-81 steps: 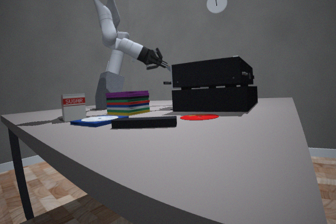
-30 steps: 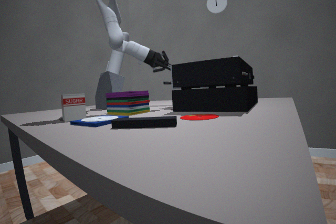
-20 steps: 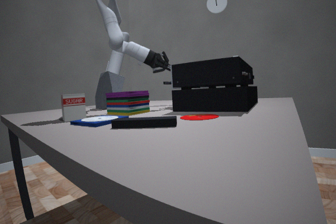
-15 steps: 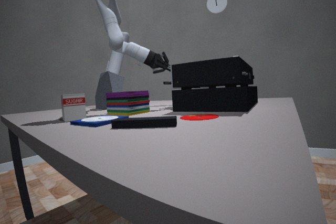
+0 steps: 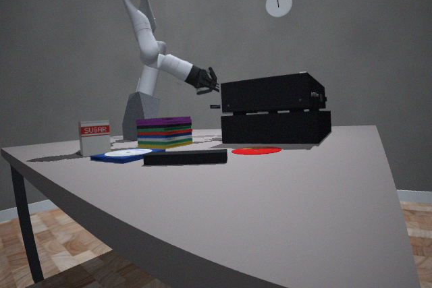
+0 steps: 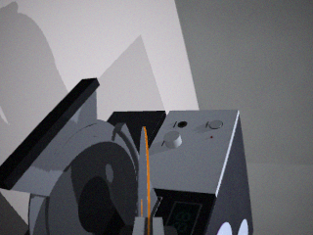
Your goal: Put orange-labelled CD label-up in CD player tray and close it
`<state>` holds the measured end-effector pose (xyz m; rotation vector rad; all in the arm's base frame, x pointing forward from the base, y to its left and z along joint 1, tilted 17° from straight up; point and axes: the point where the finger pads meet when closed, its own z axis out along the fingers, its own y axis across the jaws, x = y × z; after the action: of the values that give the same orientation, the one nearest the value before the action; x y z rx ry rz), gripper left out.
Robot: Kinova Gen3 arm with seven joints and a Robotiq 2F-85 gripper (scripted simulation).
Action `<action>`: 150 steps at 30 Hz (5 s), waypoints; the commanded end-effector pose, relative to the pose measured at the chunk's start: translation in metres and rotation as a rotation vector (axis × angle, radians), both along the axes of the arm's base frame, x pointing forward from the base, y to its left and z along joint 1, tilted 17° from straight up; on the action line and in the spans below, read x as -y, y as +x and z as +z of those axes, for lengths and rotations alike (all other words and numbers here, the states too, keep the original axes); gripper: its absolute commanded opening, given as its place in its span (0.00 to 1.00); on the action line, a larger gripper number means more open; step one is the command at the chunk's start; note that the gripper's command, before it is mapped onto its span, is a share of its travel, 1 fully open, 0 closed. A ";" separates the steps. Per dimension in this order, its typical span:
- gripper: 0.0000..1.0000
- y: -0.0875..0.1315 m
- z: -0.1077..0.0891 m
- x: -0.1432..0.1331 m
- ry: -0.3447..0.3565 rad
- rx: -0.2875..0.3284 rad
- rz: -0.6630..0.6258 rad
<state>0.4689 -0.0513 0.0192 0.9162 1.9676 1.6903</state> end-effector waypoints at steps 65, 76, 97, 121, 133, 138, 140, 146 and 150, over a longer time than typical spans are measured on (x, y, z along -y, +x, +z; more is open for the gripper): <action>0.24 -0.001 -0.006 0.001 -0.001 0.001 0.000; 0.24 -0.004 -0.026 0.001 -0.001 0.001 0.000; 0.24 -0.005 -0.052 -0.004 -0.001 0.001 0.000; 0.24 -0.005 -0.052 -0.004 -0.001 0.001 0.000; 0.24 -0.005 -0.052 -0.004 -0.001 0.001 0.000; 0.24 -0.005 -0.052 -0.004 -0.001 0.001 0.000; 0.24 -0.005 -0.052 -0.004 -0.004 -0.002 0.000; 0.24 -0.004 -0.052 -0.004 -0.026 -0.023 0.004; 0.24 -0.004 -0.051 -0.004 -0.057 -0.053 0.009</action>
<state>0.4635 -0.0469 -0.0365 0.9481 2.0142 1.6510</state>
